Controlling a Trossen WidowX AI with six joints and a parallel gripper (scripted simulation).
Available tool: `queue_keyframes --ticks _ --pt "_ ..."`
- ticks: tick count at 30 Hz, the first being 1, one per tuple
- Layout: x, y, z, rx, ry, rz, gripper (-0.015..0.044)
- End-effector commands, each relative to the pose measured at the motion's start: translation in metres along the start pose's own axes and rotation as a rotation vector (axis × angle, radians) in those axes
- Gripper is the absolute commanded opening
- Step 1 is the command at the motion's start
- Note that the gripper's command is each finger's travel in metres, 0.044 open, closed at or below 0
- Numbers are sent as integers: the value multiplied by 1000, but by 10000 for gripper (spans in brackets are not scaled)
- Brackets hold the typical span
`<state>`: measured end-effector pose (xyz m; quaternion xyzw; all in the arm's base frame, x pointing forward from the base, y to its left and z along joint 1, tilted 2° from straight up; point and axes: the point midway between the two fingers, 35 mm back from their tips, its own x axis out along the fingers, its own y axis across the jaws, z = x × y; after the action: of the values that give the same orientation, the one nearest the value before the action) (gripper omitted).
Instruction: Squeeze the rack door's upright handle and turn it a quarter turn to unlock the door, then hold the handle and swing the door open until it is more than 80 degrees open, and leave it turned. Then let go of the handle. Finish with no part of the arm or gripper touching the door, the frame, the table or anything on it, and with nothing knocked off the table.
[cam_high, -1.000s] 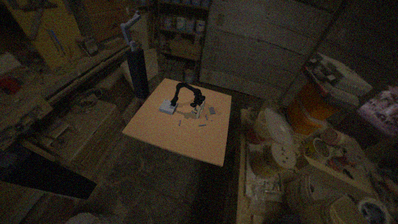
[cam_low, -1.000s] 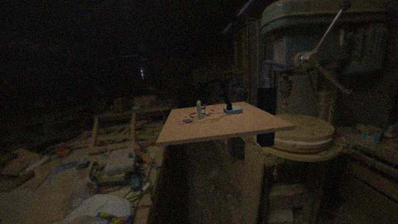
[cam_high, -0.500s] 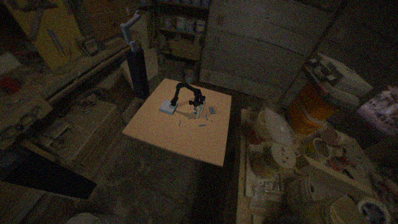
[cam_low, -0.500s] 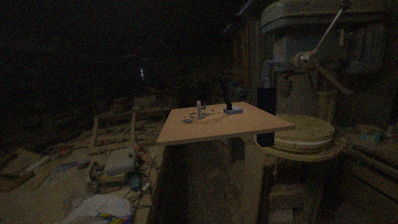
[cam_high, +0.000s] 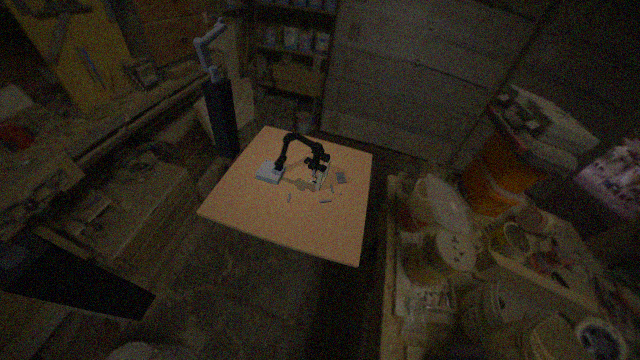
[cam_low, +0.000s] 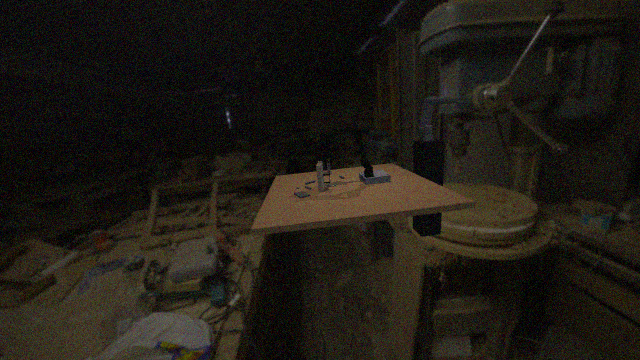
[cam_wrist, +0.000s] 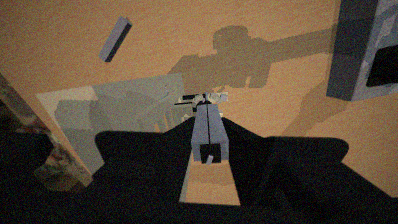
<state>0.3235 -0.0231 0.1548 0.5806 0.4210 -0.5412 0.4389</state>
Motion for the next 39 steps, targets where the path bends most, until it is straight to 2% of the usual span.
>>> queue_keyframes --ticks 1,11,21,22,25,39 --pt "0 1 0 190 4 4 25" --pt "0 1 0 223 4 4 25" --pt "0 1 0 223 4 4 288" --pt "0 1 0 223 4 4 297" --pt "0 1 0 149 4 4 297" --pt "0 1 -1 -546 3 6 297"
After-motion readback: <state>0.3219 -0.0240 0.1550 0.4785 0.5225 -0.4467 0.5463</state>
